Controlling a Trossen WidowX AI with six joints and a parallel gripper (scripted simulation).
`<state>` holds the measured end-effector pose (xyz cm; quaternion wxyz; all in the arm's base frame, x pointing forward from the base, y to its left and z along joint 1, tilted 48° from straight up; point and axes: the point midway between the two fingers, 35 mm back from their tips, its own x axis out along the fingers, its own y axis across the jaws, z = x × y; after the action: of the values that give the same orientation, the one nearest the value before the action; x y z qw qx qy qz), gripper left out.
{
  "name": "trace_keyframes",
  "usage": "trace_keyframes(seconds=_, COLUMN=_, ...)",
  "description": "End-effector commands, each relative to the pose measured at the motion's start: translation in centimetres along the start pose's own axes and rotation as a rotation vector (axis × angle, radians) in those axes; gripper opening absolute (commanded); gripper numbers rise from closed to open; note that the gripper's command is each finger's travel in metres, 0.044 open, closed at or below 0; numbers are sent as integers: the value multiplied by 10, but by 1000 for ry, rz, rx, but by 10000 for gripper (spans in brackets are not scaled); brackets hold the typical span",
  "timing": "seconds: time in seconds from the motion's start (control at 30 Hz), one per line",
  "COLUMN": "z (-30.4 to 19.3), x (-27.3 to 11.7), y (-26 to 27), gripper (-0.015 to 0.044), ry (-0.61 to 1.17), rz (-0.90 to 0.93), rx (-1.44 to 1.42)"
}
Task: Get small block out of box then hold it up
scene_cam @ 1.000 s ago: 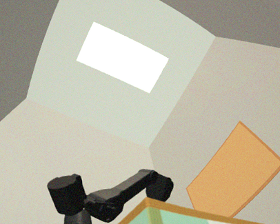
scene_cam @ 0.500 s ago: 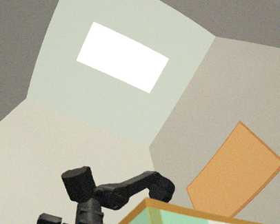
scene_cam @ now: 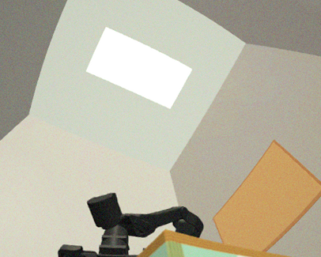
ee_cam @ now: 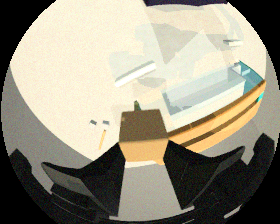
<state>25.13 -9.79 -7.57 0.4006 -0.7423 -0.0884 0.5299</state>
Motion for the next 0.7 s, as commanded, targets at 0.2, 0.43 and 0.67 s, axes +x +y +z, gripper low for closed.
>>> trace_keyframes(seconds=0.2, z=8, x=-24, y=-3, gripper=0, ry=25, rz=62, rx=135)
trace_keyframes(seconds=0.43, z=8, x=-24, y=-3, gripper=0, ry=25, rz=62, rx=135)
trace_keyframes(seconds=0.67, z=8, x=-24, y=-3, gripper=0, ry=25, rz=62, rx=135)
